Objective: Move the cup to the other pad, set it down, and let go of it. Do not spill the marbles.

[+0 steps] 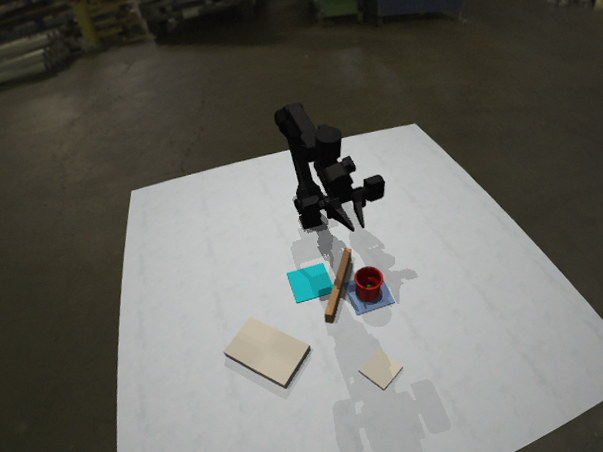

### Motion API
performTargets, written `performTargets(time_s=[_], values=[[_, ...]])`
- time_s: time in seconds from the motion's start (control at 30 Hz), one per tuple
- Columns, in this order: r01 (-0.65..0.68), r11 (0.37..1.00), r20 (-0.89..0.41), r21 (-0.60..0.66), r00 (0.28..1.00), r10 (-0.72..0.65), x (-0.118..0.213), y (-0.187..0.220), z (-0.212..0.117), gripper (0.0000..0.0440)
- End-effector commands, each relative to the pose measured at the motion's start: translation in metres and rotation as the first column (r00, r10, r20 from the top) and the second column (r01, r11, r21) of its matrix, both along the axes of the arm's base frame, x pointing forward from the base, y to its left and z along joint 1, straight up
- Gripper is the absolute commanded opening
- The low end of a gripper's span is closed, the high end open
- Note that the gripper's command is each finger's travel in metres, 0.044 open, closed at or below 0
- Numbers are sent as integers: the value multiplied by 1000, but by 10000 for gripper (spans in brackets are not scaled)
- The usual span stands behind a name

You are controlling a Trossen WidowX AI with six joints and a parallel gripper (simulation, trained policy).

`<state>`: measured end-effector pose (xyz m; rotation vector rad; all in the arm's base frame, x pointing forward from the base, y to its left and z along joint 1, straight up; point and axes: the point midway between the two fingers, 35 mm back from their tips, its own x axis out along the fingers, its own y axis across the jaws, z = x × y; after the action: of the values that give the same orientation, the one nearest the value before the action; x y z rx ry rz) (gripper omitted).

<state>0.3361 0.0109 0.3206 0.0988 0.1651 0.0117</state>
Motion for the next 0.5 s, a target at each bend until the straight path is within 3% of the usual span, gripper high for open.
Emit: performTargets(time_s=[0.0, 0.47], values=[[5, 999, -45, 39, 999, -3, 4, 3, 0, 101], [35, 985, -212, 171, 977, 2, 17, 15, -4, 107]])
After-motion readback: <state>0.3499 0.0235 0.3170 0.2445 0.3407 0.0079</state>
